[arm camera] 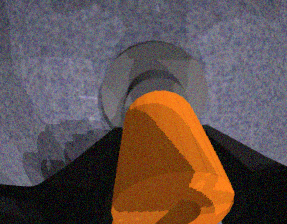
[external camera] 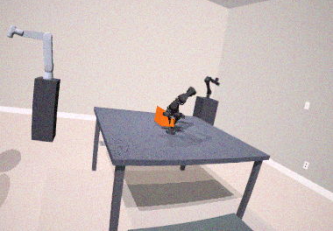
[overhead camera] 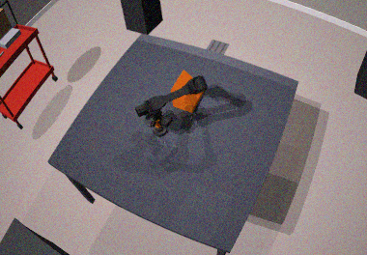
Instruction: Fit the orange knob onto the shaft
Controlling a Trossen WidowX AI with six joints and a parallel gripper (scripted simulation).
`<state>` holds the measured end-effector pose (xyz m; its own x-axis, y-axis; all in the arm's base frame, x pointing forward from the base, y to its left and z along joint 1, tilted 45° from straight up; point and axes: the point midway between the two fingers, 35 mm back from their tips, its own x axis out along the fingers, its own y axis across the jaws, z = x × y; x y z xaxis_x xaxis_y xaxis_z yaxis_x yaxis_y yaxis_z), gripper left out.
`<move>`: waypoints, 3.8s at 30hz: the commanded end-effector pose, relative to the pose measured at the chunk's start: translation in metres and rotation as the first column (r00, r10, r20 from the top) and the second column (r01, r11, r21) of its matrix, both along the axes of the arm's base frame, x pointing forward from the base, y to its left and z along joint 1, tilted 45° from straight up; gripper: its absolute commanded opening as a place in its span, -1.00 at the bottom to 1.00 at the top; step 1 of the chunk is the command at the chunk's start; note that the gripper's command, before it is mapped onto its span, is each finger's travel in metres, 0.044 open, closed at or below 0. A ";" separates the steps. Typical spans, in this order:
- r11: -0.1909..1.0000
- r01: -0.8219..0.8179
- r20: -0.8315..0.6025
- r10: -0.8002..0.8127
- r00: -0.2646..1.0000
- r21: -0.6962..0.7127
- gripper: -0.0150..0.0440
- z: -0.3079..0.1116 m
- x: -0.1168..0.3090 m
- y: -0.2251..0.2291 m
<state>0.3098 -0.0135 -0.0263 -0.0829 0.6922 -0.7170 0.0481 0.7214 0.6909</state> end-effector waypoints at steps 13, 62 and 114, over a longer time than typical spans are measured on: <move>0.992 0.127 -0.121 -0.129 0.984 -0.025 -0.49 -0.001 -0.001 0.001; 0.961 0.267 -0.256 -0.277 0.926 -0.071 -0.49 0.000 0.000 -0.001; 0.839 0.501 -0.479 -0.537 0.694 -0.215 -0.49 -0.003 -0.001 0.003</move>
<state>0.3091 -0.0117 -0.0284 -0.0832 0.6902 -0.7188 0.7484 0.5195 0.4122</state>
